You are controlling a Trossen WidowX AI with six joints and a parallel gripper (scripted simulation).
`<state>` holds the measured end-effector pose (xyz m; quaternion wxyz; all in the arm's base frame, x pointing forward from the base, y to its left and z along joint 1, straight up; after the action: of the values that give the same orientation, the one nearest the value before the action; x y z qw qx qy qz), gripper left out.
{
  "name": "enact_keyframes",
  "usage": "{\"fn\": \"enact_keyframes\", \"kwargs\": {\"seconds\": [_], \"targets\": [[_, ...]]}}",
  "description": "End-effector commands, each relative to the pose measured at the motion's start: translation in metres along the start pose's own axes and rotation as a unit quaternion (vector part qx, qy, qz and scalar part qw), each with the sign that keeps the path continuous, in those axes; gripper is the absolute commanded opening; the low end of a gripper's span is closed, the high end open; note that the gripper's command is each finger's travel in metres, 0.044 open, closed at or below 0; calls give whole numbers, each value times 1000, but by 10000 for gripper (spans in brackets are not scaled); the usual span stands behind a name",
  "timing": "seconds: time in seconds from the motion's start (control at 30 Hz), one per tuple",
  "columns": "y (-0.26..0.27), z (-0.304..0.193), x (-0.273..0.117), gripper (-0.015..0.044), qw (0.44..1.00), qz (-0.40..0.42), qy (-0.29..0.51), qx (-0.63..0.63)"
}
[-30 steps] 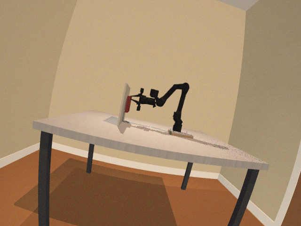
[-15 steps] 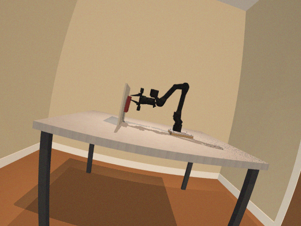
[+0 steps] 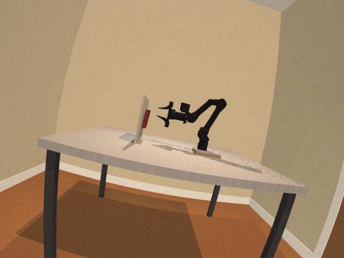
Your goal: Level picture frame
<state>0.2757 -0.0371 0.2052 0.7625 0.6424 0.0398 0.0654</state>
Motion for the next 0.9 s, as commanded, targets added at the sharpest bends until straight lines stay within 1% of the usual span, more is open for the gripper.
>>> {"fn": "enact_keyframes", "kwargs": {"seconds": [0.0, 0.07, 0.13, 0.17, 0.4, 0.67, 0.87], "targets": [[-7, -4, -31, 260, 1000, -3, 3, -24], [-8, -5, -37, 260, 1000, -2, 3, -29], [-5, -3, -29, 260, 1000, -1, 0, -22], [-3, -2, -32, 260, 1000, -2, 0, -25], [20, 3, -71, 260, 998, -5, 1, -64], [34, -12, -119, 260, 993, -6, 4, -115], [35, -14, -122, 260, 993, -6, 4, -118]]}}
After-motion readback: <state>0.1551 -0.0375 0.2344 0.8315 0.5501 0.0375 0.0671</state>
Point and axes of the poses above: the point midway between the two fingers, 35 mm back from their tips, its own x axis out along the fingers, its own y axis across the jaws, z = x × y, the point moved 6 cm from there along -x, back along the fingers, and after that the axes turned 4 degrees about -x, right-handed, at the moved point
